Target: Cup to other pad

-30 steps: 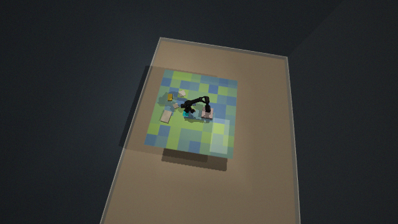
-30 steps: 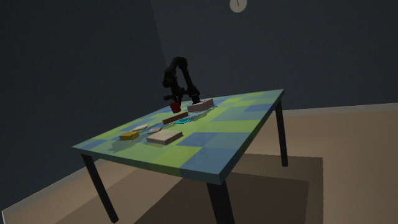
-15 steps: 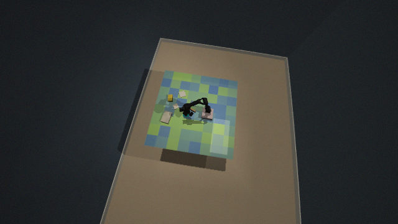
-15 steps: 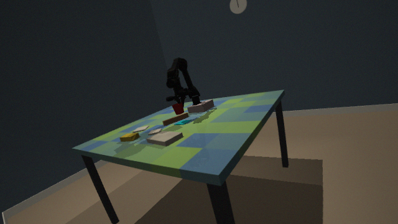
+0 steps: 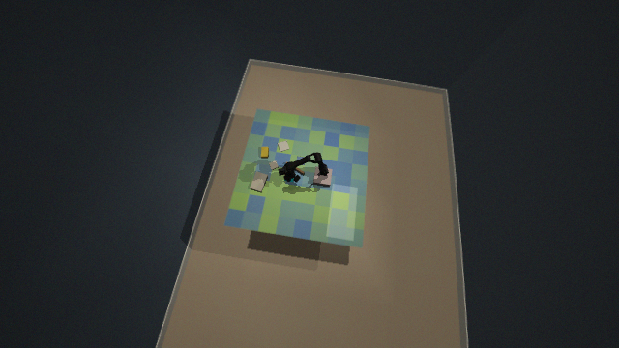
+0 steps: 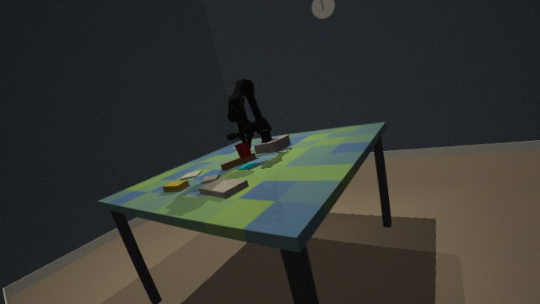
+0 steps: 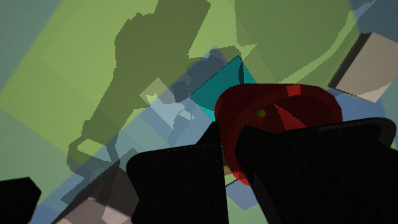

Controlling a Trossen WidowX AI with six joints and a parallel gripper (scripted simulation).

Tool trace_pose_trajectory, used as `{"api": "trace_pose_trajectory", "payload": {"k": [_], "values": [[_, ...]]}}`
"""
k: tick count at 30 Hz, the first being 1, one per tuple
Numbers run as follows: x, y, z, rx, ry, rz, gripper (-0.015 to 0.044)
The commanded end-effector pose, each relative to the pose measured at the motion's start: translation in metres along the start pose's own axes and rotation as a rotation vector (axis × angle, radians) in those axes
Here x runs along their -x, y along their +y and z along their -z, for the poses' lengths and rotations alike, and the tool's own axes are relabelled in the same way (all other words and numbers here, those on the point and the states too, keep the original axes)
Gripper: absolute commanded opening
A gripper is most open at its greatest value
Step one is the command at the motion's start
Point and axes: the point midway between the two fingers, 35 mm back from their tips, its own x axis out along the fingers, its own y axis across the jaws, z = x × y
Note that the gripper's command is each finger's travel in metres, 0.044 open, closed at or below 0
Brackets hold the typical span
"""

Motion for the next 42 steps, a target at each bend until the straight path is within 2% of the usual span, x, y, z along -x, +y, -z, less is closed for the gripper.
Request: {"api": "trace_pose_trajectory", "payload": {"k": [1, 25, 40, 42], "values": [[-0.007, 0.000, 0.000, -0.003, 0.006, -0.003, 0.0000], [-0.047, 0.001, 0.000, -0.003, 0.007, -0.003, 0.0000], [-0.045, 0.001, 0.000, -0.006, 0.003, -0.002, 0.0000], [-0.045, 0.001, 0.000, -0.006, 0.003, -0.002, 0.0053]]}}
